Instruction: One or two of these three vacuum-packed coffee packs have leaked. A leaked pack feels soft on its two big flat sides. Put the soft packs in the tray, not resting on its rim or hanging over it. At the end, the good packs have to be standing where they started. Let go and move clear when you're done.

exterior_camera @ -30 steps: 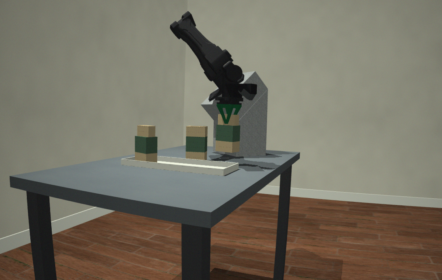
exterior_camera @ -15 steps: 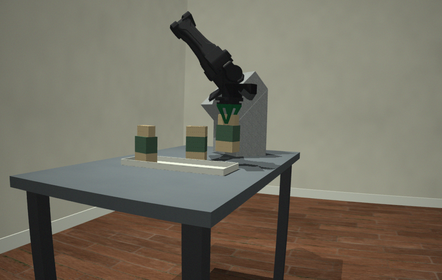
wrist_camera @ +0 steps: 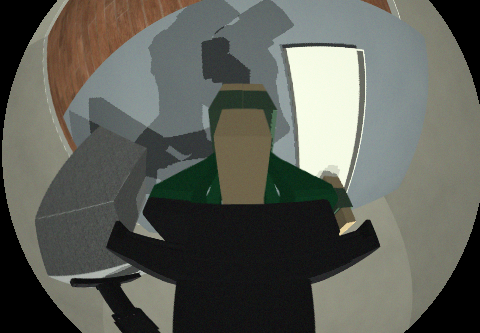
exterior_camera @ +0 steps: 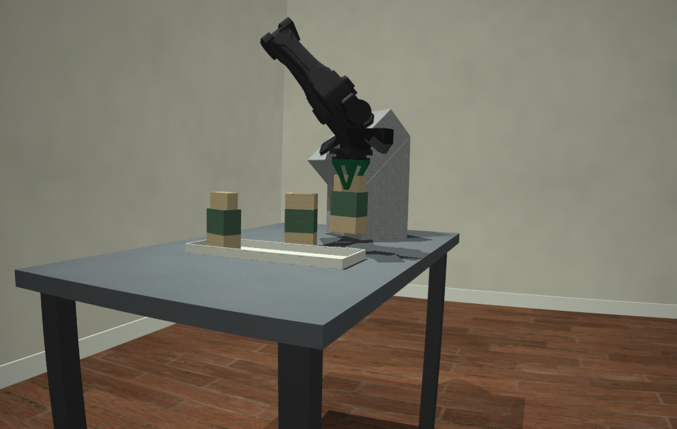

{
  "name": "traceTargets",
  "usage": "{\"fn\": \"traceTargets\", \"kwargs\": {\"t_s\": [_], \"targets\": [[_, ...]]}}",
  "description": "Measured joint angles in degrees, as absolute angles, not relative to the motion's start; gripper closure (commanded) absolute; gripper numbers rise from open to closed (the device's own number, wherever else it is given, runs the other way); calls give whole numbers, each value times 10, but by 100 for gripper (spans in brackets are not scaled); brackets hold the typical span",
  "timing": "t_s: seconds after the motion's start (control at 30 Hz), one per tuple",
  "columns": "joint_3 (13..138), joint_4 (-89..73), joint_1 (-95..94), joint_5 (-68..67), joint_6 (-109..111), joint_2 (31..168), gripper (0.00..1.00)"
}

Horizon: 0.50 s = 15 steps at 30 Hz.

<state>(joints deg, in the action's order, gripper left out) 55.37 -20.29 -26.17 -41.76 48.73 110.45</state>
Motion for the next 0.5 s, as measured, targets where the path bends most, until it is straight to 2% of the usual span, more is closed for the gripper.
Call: {"fn": "traceTargets", "kwargs": {"t_s": [0.5], "targets": [[599,-225,-255,-414,498,1120,74]]}}
